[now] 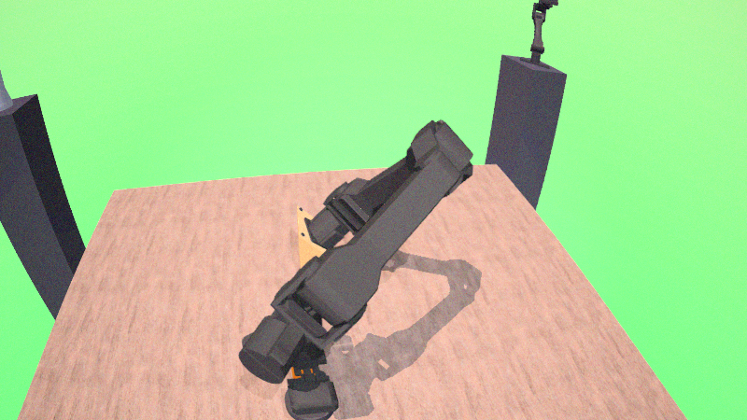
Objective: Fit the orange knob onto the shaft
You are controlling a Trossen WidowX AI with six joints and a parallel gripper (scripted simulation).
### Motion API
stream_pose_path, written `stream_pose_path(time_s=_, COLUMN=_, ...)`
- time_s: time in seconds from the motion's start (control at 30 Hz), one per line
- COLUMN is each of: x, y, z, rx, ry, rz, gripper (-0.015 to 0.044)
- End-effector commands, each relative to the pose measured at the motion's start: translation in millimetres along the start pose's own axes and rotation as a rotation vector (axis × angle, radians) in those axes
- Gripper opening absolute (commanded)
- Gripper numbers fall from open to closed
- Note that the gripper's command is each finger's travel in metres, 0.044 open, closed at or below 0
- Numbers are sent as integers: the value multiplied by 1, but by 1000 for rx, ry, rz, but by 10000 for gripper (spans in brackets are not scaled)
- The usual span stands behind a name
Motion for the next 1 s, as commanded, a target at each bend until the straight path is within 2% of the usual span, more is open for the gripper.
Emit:
stream_pose_path(time_s=0.0, x=0, y=0, z=0, rx=-34, ry=2, rz=1, gripper=0)
stream_pose_path(time_s=0.63, x=-1, y=0, z=0, rx=28, ry=2, rz=1, gripper=0)
stream_pose_path(time_s=0.97, x=6, y=1, z=0, rx=-64, ry=1, rz=1, gripper=0)
Point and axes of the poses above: the point midway between the two fingers, 35 mm back from their tips, its own x axis back along the fingers, its own y axis across the jaws, z = x × y, the point moved 3 cm from there along x, back along the fingers, and after that the axes turned 1 degree about x, right-handed, at the moved point
